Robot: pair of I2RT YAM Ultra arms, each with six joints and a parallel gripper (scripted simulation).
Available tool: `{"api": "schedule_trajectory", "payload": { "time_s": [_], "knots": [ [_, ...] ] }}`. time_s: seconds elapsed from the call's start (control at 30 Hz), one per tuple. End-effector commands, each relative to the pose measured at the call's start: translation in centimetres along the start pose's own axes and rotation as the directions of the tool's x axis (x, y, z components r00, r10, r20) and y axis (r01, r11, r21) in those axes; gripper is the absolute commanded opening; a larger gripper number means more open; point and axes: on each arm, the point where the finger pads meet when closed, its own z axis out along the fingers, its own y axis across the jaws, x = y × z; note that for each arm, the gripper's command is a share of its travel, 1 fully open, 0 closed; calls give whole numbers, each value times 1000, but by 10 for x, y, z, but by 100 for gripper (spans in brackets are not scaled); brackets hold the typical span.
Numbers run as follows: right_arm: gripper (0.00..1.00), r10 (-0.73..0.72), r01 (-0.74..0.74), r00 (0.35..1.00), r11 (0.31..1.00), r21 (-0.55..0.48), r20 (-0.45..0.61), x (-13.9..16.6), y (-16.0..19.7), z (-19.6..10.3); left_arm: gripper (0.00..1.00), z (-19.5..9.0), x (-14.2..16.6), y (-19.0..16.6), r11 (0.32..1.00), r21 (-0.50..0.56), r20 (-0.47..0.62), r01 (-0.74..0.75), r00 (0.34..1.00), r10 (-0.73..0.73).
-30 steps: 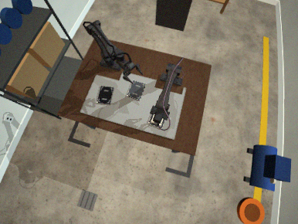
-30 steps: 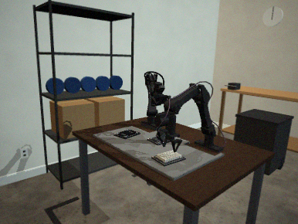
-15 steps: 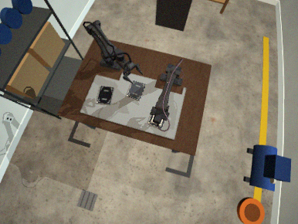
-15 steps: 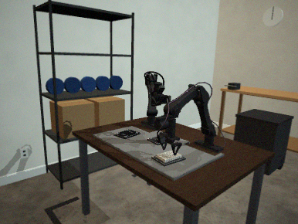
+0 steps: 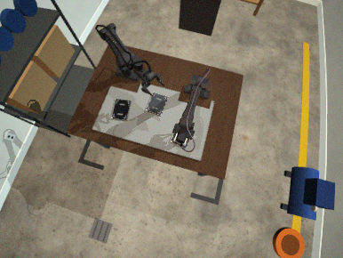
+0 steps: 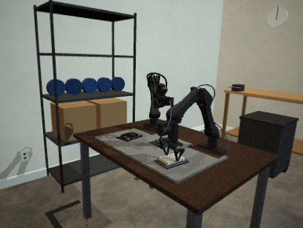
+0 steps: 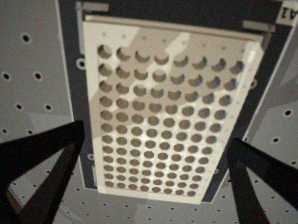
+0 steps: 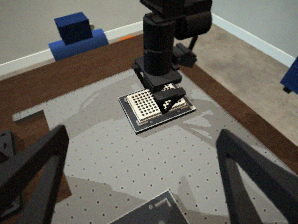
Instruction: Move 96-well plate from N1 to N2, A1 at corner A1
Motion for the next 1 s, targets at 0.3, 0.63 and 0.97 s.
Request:
{"api": "schedule_trajectory", "payload": {
  "time_s": [0.3,0.63,0.97],
  "knots": [
    [100,-5,5,1000,1000,1,-11,-3,2,3,90,-1,-9,-4,1000,-6,43,-5,999,5],
    [100,-5,5,1000,1000,1,-11,-3,2,3,79,-2,-4,0,1000,-7,41,-5,999,6],
    [100,-5,5,1000,1000,1,-11,-3,2,3,80,-43,-3,0,1000,-6,38,-6,999,6]
  ]
}}
